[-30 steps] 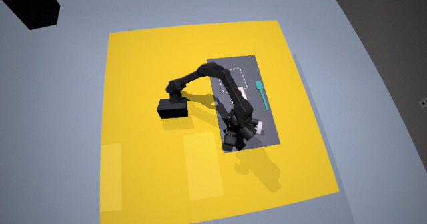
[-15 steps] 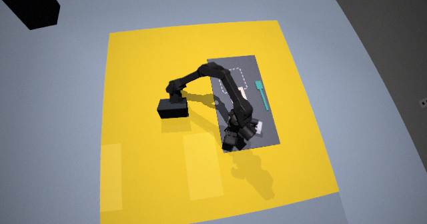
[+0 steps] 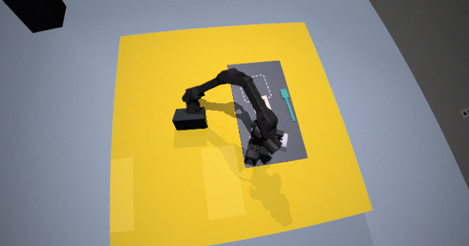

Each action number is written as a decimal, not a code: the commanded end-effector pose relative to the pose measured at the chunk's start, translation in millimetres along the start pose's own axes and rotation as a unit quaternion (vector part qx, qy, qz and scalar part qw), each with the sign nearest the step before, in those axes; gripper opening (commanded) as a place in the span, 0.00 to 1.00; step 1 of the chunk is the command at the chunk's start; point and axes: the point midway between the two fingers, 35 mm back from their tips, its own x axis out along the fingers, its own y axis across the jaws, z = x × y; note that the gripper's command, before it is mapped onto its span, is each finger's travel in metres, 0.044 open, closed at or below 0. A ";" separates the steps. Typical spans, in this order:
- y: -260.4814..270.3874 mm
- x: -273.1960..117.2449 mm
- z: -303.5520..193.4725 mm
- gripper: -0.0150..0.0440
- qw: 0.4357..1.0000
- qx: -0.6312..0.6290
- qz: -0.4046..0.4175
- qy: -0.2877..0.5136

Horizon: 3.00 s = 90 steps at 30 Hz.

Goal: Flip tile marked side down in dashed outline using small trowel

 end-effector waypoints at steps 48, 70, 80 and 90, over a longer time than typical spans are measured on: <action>95.0 -21.5 79.4 0.71 1.000 -0.001 -0.001 -0.001; 95.1 14.6 79.7 0.71 1.000 -0.001 0.000 -0.001; 95.1 15.7 79.7 0.49 1.000 -0.001 0.000 -0.001; 95.1 15.7 79.7 0.47 1.000 -0.001 0.000 -0.001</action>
